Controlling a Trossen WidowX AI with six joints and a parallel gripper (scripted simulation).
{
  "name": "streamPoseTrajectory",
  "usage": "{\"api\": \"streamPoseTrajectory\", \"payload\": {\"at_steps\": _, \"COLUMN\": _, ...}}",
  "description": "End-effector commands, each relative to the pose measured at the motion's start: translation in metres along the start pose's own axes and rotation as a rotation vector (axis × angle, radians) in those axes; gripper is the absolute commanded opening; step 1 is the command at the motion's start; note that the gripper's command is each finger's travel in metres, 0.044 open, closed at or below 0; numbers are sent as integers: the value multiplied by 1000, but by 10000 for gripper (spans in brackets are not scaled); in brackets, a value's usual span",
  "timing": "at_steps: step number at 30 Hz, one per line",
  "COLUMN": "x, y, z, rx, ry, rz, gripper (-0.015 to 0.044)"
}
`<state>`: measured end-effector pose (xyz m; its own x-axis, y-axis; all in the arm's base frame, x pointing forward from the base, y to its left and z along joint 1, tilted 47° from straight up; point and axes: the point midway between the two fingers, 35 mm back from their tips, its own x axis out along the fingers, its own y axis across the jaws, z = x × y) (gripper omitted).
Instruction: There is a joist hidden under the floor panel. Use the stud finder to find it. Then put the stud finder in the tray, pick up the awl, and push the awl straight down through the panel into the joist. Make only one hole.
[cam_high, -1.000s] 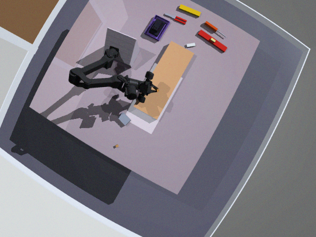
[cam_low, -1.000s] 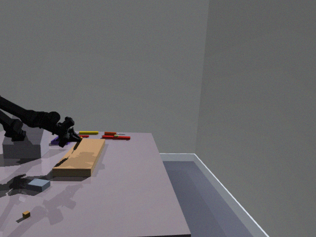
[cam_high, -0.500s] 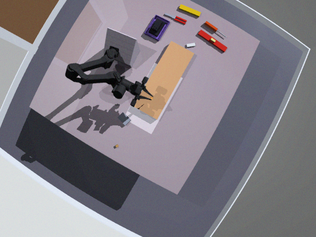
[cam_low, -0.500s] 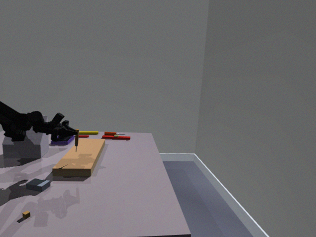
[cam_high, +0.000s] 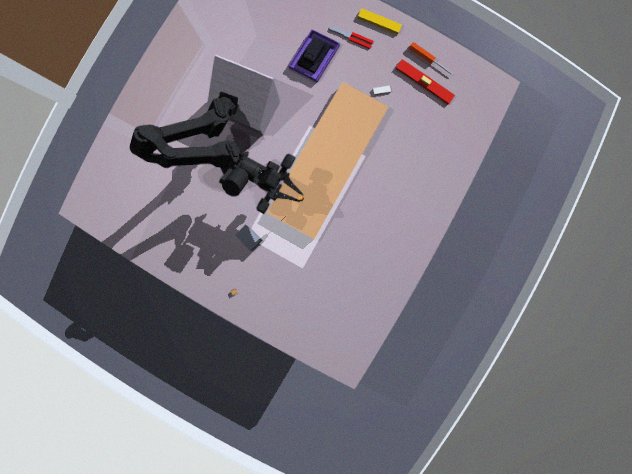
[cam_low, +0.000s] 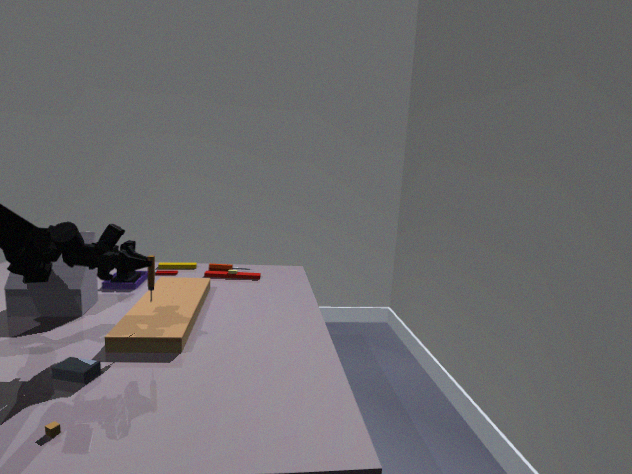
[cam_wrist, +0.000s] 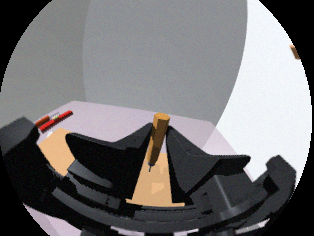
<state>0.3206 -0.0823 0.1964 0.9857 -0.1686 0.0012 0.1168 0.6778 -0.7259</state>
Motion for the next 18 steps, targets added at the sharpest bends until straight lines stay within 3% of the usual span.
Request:
{"api": "streamPoseTrajectory", "payload": {"at_steps": 1, "x": 0, "y": 0, "z": 0, "rx": -5, "ry": -10, "rz": 0, "gripper": 0}}
{"api": "streamPoseTrajectory", "payload": {"at_steps": 18, "x": 2, "y": 0, "z": -8, "rx": -6, "ry": -10, "rz": 0, "gripper": 0}}
